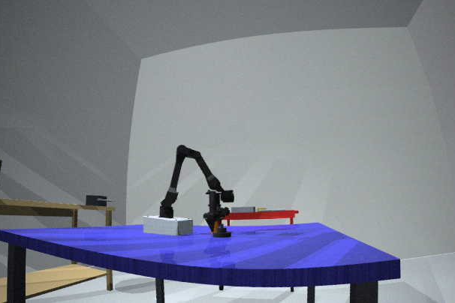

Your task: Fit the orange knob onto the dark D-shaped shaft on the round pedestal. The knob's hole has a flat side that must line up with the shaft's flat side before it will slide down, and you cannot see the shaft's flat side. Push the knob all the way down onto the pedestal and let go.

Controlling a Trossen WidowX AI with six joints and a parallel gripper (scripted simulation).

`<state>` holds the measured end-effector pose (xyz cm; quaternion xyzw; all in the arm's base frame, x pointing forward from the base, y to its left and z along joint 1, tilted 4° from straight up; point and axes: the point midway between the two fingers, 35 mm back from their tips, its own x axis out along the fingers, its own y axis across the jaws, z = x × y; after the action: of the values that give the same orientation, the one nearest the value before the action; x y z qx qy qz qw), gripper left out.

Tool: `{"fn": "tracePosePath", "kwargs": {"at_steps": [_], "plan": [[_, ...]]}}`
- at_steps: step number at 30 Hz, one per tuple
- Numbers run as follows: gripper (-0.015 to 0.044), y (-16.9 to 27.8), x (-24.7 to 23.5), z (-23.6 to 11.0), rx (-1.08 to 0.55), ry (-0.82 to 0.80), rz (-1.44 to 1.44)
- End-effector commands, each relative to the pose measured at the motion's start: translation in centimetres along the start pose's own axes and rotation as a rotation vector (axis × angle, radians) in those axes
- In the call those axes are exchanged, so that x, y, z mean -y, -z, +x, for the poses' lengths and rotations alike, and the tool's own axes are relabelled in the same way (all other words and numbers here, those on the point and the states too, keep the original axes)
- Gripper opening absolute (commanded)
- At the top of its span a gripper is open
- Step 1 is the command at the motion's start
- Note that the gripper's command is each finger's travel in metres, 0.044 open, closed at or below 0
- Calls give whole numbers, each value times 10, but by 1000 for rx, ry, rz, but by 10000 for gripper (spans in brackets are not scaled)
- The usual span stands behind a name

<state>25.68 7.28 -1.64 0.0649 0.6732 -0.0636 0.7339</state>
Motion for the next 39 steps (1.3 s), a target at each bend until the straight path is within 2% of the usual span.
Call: {"fn": "tracePosePath", "kwargs": {"at_steps": [1,5,11,16,33,39], "plan": [[282,0,1,2,0,4,-3],[177,0,1,2,0,4,-3],[138,0,1,2,0,4,-3],[6,-4,-1,-14,0,4,-3],[0,-1,0,-134,0,3,-3],[0,-1,1,-139,0,4,-2]]}}
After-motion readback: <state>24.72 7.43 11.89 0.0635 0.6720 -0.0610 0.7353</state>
